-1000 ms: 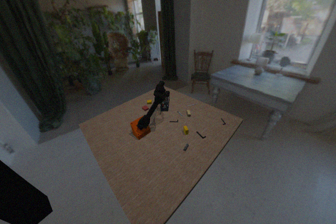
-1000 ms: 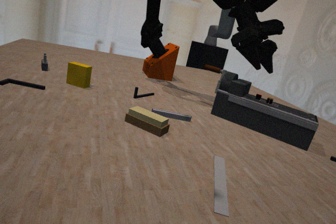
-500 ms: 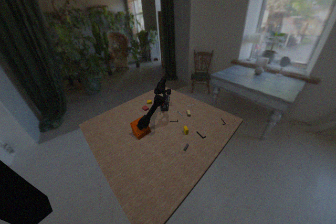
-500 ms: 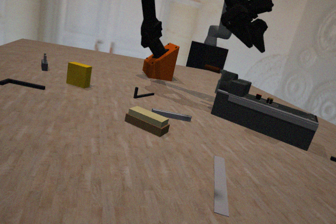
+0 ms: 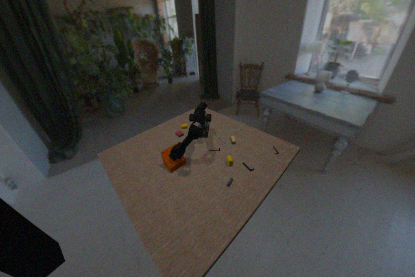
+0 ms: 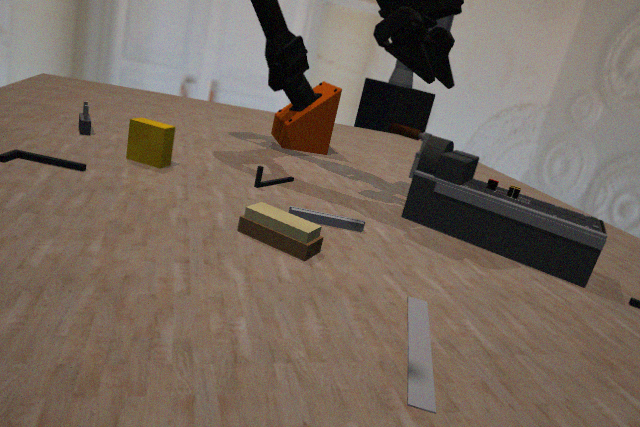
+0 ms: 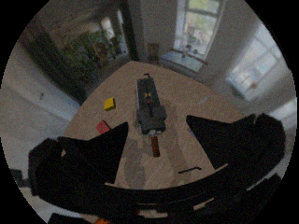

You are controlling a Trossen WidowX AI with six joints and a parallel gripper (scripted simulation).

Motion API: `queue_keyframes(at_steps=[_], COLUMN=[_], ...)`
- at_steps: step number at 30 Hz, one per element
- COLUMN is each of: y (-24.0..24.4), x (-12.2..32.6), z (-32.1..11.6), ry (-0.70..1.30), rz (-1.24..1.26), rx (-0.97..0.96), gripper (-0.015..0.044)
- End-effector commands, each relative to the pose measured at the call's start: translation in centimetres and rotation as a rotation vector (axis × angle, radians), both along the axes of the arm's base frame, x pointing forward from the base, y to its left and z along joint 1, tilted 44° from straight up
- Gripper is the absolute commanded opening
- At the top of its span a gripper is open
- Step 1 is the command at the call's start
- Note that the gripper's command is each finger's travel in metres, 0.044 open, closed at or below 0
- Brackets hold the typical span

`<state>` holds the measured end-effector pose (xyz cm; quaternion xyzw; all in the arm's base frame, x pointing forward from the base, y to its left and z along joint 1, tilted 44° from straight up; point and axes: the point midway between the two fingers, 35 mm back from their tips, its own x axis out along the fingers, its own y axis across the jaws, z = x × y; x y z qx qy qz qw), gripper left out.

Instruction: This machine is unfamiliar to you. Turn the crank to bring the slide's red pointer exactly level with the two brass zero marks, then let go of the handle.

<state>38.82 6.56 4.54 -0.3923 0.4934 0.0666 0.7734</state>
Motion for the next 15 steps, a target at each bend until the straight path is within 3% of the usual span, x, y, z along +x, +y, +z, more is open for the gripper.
queue_keyframes(at_steps=[1, 15], y=[-0.6, -3.1], x=[-2.0, -2.8], z=[0.1, -2.3], ry=[0.027, 0.029], rz=[0.038, 0.044], rx=[0.014, 0.016], gripper=[0.0440, 0.0440])
